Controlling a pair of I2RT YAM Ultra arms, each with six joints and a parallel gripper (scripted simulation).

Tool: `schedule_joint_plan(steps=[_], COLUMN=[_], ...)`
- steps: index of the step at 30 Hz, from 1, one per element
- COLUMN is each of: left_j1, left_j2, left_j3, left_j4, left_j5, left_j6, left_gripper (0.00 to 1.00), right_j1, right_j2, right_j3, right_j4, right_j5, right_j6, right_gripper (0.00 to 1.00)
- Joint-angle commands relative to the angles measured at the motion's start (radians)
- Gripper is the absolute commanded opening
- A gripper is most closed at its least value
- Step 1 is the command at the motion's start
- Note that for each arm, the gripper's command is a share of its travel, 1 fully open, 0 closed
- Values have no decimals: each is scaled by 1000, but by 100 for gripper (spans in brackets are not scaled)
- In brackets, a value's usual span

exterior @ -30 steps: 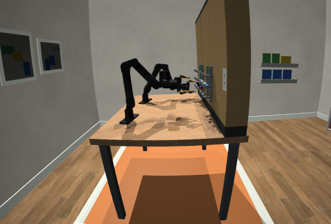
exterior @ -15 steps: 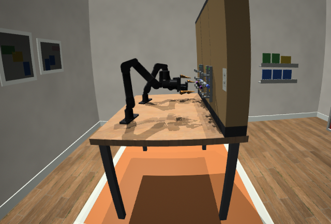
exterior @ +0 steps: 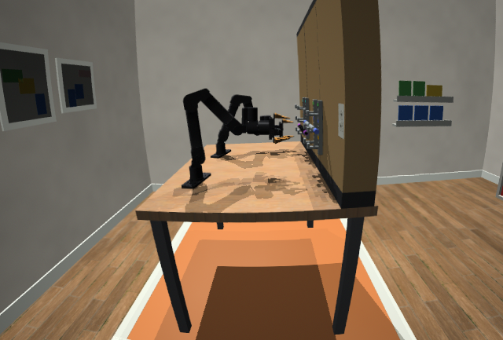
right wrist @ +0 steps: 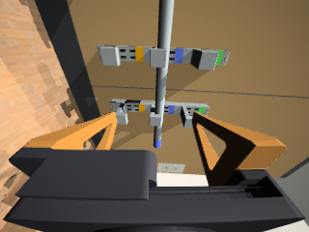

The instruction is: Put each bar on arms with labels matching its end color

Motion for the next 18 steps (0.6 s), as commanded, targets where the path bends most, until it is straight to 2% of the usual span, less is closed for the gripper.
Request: schedule_joint_plan(steps=[1, 18], left_j1=[11, 26], left_j2=[-43, -142], left_j3=[-22, -89], left_j4=[-9, -39], left_j5=[11, 26], left_j6=[-14, -15], left_gripper=[100, 100], right_j1=[-10, -10], right_j2=[-36, -36], right_j3=[-6, -6], right_j4=[21, 21], right_j5=[-5, -5], right_j6=[13, 13], right_gripper=[100, 100])
